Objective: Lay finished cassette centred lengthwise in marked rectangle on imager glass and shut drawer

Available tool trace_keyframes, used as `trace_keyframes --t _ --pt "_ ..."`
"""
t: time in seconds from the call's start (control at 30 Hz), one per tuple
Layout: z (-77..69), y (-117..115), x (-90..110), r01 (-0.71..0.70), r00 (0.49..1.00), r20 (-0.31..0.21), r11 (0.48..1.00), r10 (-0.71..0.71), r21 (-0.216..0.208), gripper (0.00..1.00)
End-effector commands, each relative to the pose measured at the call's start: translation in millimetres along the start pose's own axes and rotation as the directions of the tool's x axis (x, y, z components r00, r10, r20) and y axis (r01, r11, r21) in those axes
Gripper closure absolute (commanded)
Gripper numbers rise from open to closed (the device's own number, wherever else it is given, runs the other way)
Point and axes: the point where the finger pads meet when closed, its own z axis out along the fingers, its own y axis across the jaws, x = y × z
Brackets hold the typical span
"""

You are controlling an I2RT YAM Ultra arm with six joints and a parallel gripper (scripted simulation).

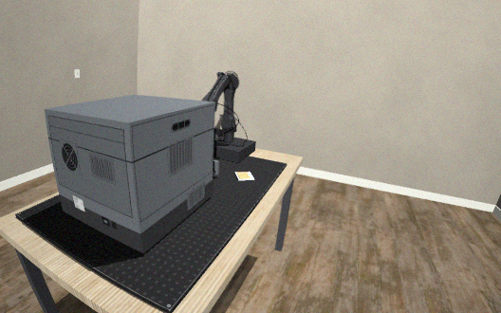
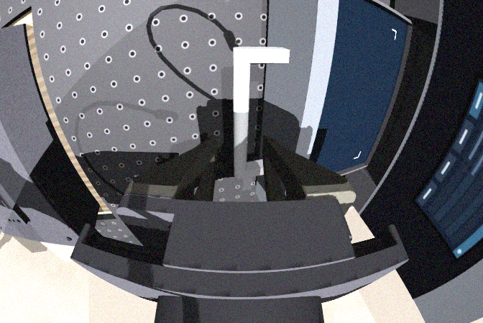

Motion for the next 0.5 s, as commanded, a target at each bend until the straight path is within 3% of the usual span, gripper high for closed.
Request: trace_keyframes --t 0.0,0.47 --pt "-18.8 -11 3 -0.008 1.000 0.009 1.000 0.008 0.029 0.65" --pt "-35.0 -10 2 -0.006 1.000 0.010 1.000 0.006 0.029 0.65"
